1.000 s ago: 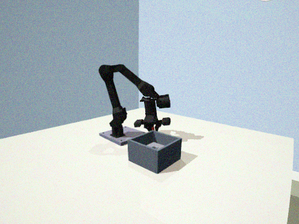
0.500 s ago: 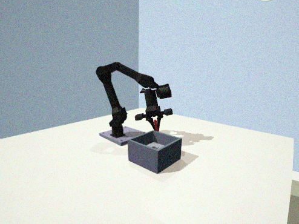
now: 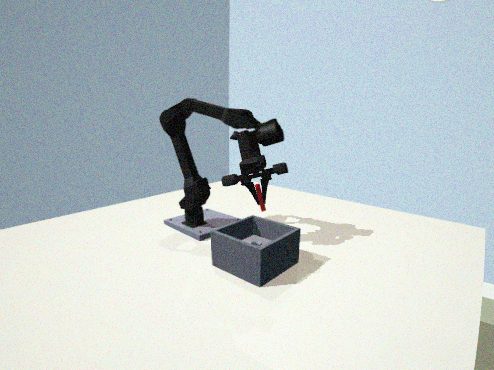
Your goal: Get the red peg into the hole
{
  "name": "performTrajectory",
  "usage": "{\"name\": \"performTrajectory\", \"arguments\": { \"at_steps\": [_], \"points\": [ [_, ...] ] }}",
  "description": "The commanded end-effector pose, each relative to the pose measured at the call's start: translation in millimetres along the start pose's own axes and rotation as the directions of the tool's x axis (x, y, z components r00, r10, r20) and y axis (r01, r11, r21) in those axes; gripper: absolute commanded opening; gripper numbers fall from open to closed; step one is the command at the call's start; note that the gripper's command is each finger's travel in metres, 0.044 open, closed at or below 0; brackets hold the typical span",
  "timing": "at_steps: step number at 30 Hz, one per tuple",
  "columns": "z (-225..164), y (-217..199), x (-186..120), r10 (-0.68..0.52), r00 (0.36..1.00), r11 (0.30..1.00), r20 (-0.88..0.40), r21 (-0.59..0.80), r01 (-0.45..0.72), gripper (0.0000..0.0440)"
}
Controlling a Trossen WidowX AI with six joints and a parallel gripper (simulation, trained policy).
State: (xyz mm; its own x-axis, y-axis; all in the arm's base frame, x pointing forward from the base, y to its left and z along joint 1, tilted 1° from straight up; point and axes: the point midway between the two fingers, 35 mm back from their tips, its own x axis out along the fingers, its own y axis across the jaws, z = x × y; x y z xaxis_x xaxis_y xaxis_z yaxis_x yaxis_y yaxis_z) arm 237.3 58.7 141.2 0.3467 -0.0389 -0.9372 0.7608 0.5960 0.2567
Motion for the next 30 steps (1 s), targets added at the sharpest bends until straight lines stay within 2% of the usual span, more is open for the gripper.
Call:
{"name": "performTrajectory", "arguments": {
  "at_steps": [1, 18, 30],
  "points": [
    [20.0, 1.2, -1.2, -0.013, 1.0, 1.0, 0.028, 0.012, 0.013, 0.0],
    [81.8, -4.3, 17.4, -0.047, 0.995, 0.994, 0.089, 0.1, 0.038, 0.0],
    [110.9, -11.7, 40.1, -0.072, 0.994, 0.986, 0.079, 0.154, 0.06, 0.0007]
  ]
}}
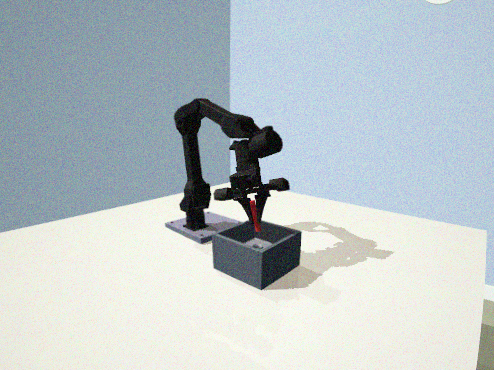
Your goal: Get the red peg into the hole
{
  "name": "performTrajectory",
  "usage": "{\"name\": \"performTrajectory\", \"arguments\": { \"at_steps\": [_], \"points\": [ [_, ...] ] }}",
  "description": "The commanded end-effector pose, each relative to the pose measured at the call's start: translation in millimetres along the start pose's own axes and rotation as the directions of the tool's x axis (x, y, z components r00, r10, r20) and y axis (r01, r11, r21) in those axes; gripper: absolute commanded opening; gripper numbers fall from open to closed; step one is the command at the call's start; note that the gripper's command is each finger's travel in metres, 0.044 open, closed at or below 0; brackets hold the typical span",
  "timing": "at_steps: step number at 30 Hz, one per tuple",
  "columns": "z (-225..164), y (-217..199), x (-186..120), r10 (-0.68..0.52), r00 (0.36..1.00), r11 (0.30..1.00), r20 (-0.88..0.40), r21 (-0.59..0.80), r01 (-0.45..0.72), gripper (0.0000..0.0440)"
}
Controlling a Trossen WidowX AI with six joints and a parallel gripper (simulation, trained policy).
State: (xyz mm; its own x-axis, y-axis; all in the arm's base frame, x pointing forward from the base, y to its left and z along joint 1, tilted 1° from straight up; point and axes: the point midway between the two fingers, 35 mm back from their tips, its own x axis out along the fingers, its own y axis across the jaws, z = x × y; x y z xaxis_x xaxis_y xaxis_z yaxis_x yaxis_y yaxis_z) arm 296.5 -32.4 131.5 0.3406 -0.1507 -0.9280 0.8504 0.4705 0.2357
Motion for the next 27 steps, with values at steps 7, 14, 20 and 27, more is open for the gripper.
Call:
{"name": "performTrajectory", "arguments": {
  "at_steps": [7, 14, 20, 27],
  "points": [
    [12.8, -0.6, 24.6, -0.028, 0.999, 0.999, -0.039, 0.021, 0.029, 0.0014],
    [12.2, -4.0, 46.2, -0.068, 0.995, 0.998, -0.072, 0.008, 0.069, 0.0026],
    [14.1, -7.4, 60.0, -0.106, 0.99, 0.994, -0.089, -0.03, 0.104, 0.0157],
    [25.3, -2.4, 64.1, -0.13, 0.987, 0.991, -0.09, -0.052, 0.125, 0.0172]
  ]
}}
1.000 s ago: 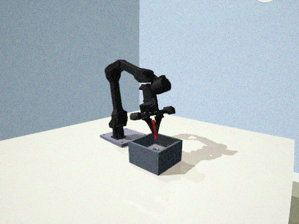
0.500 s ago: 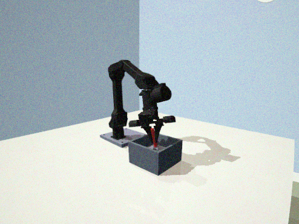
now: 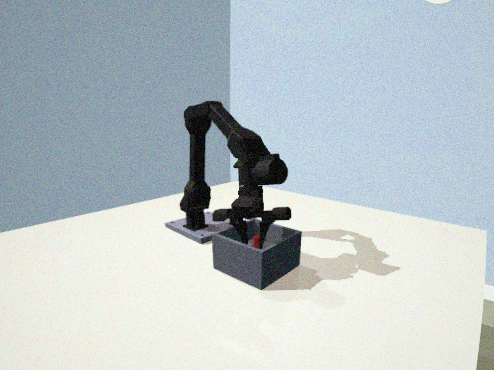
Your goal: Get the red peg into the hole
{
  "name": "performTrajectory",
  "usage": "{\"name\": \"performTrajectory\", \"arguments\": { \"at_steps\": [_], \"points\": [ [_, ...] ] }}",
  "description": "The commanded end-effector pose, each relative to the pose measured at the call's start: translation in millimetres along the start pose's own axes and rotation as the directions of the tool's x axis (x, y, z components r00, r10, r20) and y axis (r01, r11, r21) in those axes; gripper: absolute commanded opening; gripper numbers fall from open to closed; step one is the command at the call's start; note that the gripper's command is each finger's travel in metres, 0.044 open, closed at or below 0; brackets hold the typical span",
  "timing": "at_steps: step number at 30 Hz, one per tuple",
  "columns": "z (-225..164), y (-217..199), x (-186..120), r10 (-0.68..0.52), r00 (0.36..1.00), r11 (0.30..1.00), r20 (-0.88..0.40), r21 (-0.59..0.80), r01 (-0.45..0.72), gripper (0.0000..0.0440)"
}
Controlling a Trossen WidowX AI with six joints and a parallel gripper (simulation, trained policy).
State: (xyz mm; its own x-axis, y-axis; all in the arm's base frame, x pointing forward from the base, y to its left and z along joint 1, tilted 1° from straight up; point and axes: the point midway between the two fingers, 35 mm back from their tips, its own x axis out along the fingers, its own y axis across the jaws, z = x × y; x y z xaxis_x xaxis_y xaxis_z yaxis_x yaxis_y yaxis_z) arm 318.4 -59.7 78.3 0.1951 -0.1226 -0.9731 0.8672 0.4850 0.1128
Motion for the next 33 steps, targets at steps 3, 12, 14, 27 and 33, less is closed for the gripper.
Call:
{"name": "performTrajectory", "arguments": {
  "at_steps": [3, 12, 14, 27, 33],
  "points": [
    [14.1, 8.6, 1.8, -0.01, 1.0, 1.0, 0.003, -0.018, 0.01, 0.017],
    [31.9, 17.6, 1.0, -0.013, 1.0, 0.999, -0.006, -0.032, 0.013, 0.016],
    [35.7, 18.5, 1.0, -0.014, 1.0, 0.999, -0.01, -0.033, 0.014, 0.0157],
    [63.6, 14.8, 0.8, -0.036, 0.999, 0.999, -0.023, -0.029, 0.035, 0.0136],
    [79.8, 8.3, -1.4, -0.052, 0.999, 0.998, -0.011, -0.023, 0.052, 0.0129]
  ]
}}
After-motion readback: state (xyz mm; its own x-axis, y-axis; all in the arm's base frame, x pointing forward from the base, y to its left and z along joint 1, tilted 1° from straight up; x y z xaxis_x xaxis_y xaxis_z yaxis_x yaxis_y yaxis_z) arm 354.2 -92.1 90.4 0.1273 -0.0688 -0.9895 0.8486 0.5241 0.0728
